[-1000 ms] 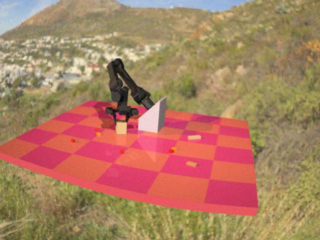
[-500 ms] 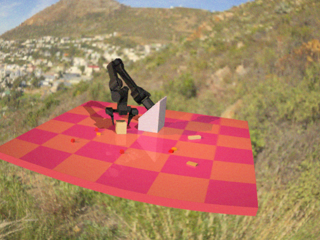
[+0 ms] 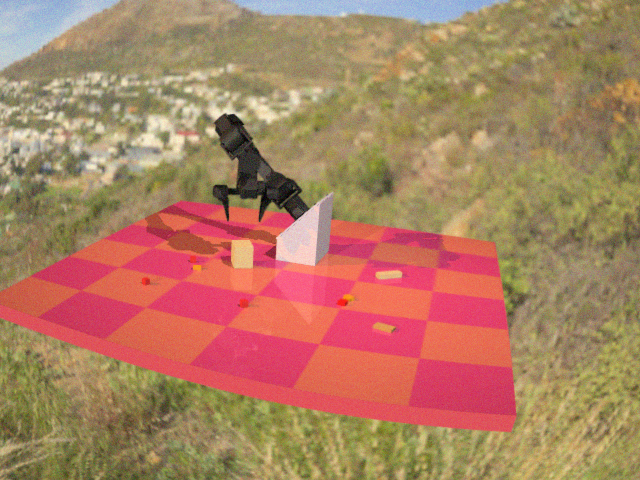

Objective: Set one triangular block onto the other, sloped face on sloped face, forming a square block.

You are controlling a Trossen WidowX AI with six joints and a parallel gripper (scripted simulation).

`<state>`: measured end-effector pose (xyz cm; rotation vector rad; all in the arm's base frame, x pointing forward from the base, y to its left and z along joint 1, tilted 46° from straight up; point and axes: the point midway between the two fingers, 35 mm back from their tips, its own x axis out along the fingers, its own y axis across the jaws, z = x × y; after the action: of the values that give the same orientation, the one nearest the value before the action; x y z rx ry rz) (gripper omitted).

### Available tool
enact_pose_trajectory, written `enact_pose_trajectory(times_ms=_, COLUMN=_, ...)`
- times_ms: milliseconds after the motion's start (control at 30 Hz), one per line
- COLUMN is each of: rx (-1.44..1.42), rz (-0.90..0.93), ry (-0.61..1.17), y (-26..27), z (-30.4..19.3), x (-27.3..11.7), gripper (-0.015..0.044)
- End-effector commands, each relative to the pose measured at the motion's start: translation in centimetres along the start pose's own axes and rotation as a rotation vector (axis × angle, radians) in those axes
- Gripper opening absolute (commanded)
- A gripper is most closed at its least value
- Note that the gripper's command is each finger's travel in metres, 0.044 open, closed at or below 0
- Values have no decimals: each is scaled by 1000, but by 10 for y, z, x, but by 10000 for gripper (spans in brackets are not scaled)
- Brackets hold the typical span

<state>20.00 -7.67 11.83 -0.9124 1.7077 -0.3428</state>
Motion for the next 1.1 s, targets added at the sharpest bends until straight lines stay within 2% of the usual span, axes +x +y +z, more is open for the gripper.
enact_pose_trajectory(times_ms=0, rx=3, rz=-4, ry=5, y=0, z=-4, x=-22, gripper=440)
enact_pose_trajectory(times_ms=1067, rx=-1, rz=-9, ry=-8, y=0, z=-1, x=-17, gripper=440)
